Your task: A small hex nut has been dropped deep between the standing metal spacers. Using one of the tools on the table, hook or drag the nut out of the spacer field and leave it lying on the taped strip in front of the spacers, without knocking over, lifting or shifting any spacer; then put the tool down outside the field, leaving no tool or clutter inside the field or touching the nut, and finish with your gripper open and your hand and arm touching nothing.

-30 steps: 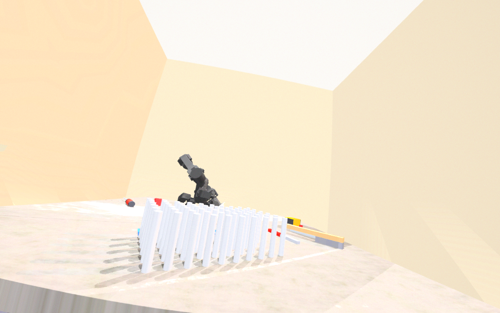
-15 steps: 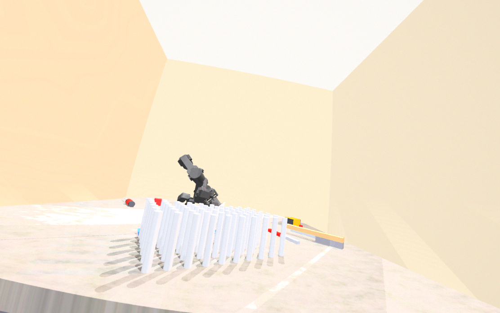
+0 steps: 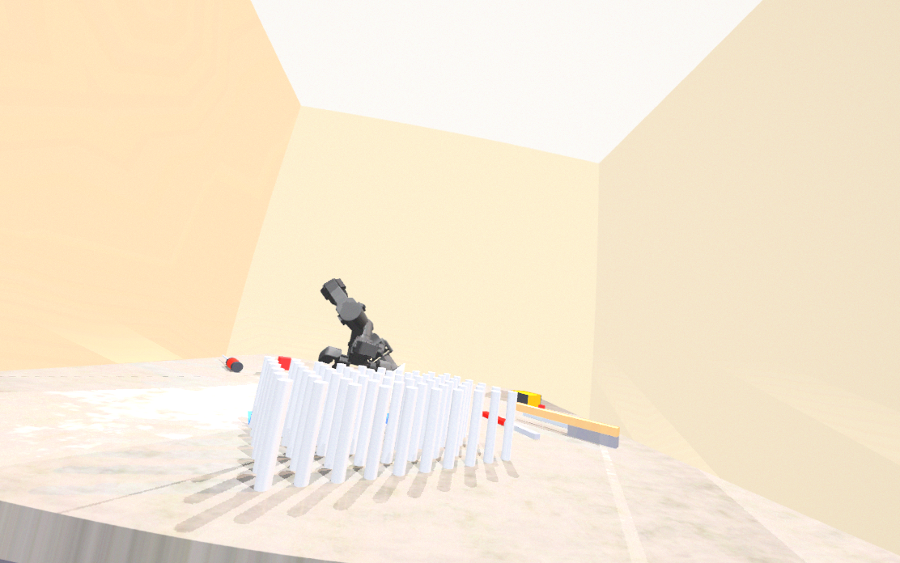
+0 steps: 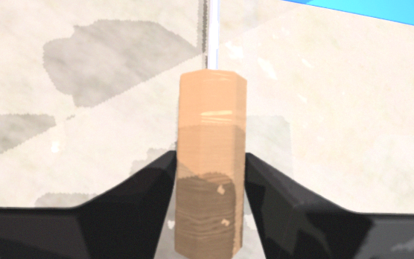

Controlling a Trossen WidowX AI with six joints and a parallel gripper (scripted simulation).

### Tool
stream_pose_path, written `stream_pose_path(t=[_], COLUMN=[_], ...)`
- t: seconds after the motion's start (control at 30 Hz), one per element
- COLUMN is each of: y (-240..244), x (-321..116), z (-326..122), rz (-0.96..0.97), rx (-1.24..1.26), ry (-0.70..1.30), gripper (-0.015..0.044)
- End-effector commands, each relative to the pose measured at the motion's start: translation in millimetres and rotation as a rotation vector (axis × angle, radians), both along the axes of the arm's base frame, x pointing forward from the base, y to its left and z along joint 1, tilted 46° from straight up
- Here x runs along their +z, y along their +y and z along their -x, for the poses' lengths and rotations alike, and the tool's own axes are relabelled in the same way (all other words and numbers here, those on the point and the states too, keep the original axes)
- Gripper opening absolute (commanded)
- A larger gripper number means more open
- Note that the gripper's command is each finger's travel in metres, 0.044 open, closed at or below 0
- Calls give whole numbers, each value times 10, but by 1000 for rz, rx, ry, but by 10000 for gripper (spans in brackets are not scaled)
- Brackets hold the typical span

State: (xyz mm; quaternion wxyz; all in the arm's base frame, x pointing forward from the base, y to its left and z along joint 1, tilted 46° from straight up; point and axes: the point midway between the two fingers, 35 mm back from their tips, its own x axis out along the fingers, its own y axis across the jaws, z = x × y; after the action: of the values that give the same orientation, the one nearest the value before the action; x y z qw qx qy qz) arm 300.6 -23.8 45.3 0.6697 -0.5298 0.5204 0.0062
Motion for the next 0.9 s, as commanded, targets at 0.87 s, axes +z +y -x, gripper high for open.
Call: stream_pose_path(t=[0.87], y=[-63], x=[61], z=[134], rz=[-3], rx=[5], ry=[2], gripper=[0])
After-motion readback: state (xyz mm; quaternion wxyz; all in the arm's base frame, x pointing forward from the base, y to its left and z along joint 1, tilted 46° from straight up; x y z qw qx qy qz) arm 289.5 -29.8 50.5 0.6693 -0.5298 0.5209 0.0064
